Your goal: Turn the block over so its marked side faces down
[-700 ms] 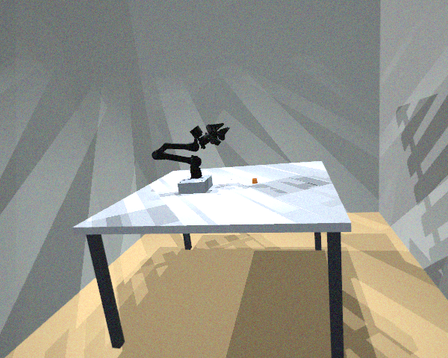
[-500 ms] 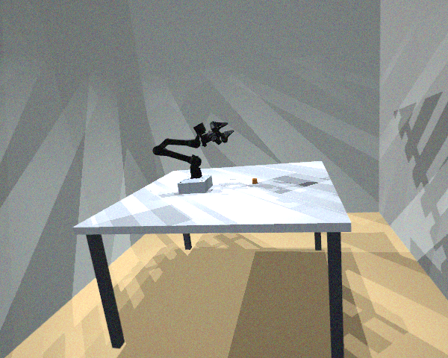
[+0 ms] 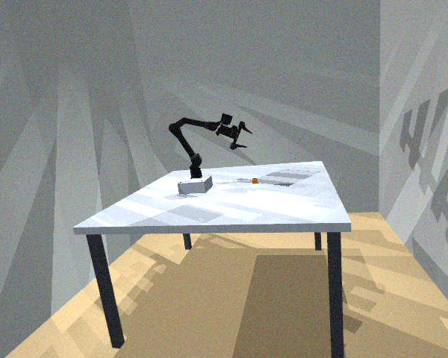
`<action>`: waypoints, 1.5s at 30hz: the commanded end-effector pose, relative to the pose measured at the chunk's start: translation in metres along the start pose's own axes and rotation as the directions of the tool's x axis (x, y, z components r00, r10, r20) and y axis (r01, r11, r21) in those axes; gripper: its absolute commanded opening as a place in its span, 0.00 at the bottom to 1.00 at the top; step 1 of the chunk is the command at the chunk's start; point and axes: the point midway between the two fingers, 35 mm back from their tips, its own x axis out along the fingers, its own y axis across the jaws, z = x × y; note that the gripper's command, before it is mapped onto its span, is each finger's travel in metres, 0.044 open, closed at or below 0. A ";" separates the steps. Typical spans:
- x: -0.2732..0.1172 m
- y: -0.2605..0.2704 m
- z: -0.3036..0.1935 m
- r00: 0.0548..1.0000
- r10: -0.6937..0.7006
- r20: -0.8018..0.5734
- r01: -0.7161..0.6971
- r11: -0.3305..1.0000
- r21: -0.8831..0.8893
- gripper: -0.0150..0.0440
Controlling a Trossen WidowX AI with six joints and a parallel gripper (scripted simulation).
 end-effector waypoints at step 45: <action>0.136 -0.179 -0.041 0.460 -0.865 -0.201 0.018 0.235 -0.972 1.00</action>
